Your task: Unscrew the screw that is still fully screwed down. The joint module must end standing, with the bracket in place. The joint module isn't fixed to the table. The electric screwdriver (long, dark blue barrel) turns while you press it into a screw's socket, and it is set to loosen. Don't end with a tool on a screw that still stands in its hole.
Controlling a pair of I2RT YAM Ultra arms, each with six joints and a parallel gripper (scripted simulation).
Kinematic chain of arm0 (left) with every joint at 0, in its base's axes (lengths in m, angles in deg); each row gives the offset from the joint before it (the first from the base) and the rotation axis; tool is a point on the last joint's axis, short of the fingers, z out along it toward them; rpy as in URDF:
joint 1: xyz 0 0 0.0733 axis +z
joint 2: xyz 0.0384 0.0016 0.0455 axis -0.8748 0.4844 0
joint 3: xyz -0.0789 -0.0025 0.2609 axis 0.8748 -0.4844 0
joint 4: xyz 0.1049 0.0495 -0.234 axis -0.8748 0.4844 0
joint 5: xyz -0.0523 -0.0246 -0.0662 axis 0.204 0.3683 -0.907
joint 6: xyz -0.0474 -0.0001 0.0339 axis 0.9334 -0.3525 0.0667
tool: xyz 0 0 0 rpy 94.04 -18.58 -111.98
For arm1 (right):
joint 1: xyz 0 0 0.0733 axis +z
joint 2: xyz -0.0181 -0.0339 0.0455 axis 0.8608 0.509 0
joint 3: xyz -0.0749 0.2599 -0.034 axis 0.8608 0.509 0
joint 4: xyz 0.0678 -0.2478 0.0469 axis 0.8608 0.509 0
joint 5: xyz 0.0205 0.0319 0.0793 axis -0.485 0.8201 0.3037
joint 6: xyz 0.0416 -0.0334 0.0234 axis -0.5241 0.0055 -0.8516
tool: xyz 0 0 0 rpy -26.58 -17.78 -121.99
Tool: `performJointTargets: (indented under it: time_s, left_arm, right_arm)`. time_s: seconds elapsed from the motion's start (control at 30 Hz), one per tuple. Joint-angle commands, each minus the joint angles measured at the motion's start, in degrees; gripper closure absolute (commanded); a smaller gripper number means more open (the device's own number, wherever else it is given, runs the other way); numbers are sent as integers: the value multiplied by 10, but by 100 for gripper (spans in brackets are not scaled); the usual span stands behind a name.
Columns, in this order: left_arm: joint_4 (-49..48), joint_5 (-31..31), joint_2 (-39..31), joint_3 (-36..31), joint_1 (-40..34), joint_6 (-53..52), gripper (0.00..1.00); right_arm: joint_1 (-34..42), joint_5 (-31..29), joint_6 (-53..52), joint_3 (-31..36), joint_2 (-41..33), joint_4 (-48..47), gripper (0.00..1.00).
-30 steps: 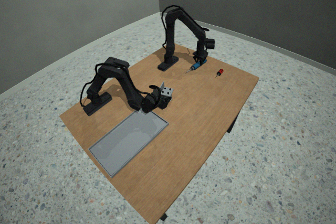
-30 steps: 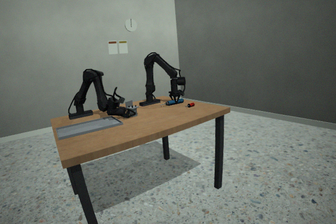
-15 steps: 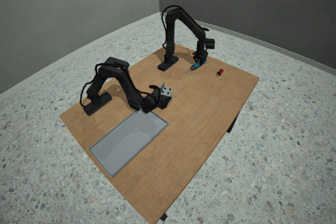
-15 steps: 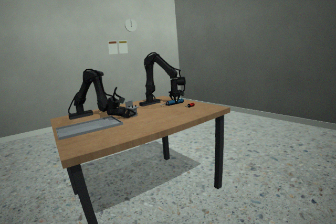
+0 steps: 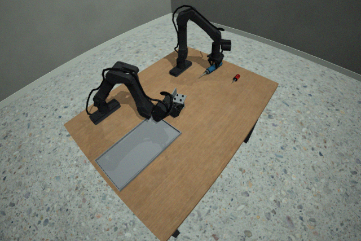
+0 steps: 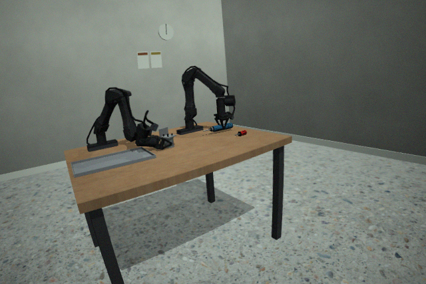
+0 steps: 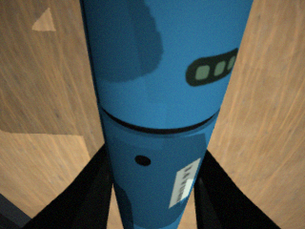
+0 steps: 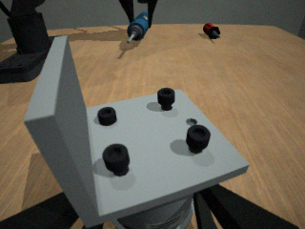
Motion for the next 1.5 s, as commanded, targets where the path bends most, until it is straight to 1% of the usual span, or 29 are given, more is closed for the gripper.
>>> performJointTargets:
  time_s: [0.0,0.43,0.6,1.0,1.17,1.47]
  left_arm:
    - [19,6,-21,20,-3,4,58]
    - [67,6,-40,50,-3,4,58]
    - [69,6,-40,51,-3,4,58]
    - [116,6,-55,84,-3,4,58]
    - [117,6,-55,85,-3,4,58]
    - [151,6,-64,111,-3,4,58]
  right_arm:
    - [-7,4,-3,1,-19,-2,41]
    - [-7,4,-3,1,-19,-2,41]
    - [-7,4,-3,1,-19,-2,41]
    - [-7,4,-3,1,-19,-2,41]
    - [-7,4,-3,1,-19,-2,41]
    - [-7,4,-3,1,-19,-2,41]
